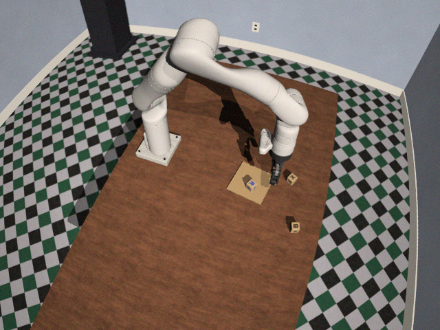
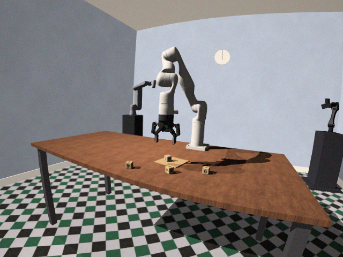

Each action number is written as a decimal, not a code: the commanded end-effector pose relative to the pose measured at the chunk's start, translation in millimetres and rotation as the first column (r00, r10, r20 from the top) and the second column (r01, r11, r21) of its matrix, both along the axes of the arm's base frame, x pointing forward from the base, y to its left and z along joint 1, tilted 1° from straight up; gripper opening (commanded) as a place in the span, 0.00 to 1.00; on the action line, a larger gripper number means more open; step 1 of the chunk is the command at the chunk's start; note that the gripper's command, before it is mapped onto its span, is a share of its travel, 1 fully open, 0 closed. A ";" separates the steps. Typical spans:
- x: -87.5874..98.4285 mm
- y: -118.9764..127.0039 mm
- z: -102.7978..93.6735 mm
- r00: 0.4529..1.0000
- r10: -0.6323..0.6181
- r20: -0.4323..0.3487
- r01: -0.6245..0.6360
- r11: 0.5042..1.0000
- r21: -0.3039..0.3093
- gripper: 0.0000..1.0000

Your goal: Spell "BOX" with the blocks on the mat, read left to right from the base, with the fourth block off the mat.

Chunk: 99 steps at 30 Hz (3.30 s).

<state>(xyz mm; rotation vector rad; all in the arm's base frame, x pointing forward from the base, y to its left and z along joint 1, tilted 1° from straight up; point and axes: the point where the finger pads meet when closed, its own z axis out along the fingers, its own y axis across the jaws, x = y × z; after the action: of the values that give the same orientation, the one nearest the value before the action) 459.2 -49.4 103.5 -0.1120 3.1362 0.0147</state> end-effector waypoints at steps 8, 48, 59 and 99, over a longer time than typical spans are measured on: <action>-7.9 -4.1 0.9 1.000 -0.003 -0.001 0.003 1.000 -0.003 1.00; -13.4 -5.9 0.6 1.000 -0.004 -0.002 0.004 1.000 -0.003 1.00; -13.4 -5.9 0.6 1.000 -0.004 -0.002 0.004 1.000 -0.003 1.00; 4.3 -10.9 2.4 1.000 0.000 0.004 0.000 1.000 -0.002 1.00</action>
<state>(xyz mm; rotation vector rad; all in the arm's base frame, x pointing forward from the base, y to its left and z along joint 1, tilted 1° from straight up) 462.2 -60.6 105.9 -0.1132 3.1330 0.0097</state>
